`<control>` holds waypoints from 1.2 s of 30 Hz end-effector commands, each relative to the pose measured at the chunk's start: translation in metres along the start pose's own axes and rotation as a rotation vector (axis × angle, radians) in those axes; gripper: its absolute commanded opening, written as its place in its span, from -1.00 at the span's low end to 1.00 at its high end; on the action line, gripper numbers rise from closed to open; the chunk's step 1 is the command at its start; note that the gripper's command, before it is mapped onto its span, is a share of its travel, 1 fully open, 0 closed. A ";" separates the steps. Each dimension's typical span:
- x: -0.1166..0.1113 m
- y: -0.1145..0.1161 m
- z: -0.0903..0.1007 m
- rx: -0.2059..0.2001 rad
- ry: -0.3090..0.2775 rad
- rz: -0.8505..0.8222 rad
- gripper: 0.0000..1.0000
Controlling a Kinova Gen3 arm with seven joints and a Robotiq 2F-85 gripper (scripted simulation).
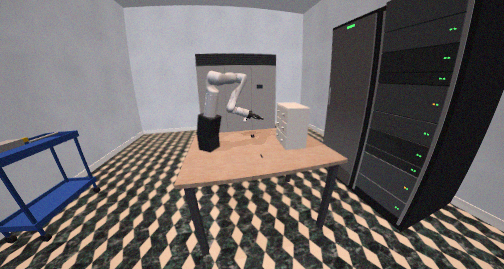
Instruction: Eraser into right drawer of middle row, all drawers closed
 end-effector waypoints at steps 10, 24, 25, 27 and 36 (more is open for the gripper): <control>0.001 0.002 0.000 0.001 -0.002 -0.002 -1.00; 0.001 0.002 0.000 0.001 -0.001 -0.002 -1.00; 0.001 0.002 0.000 0.001 0.000 -0.002 -1.00; 0.002 0.002 0.000 0.001 0.001 -0.002 -1.00; 0.003 0.002 0.001 0.003 0.012 -0.002 -1.00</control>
Point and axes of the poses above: the point where the finger pads meet when closed, its own z axis back along the fingers, its own y axis across the jaws, x = y × z, the point moved 3 cm from there along z, back along the fingers, and after that the axes turned 10 degrees about z, right-handed, at the moved point
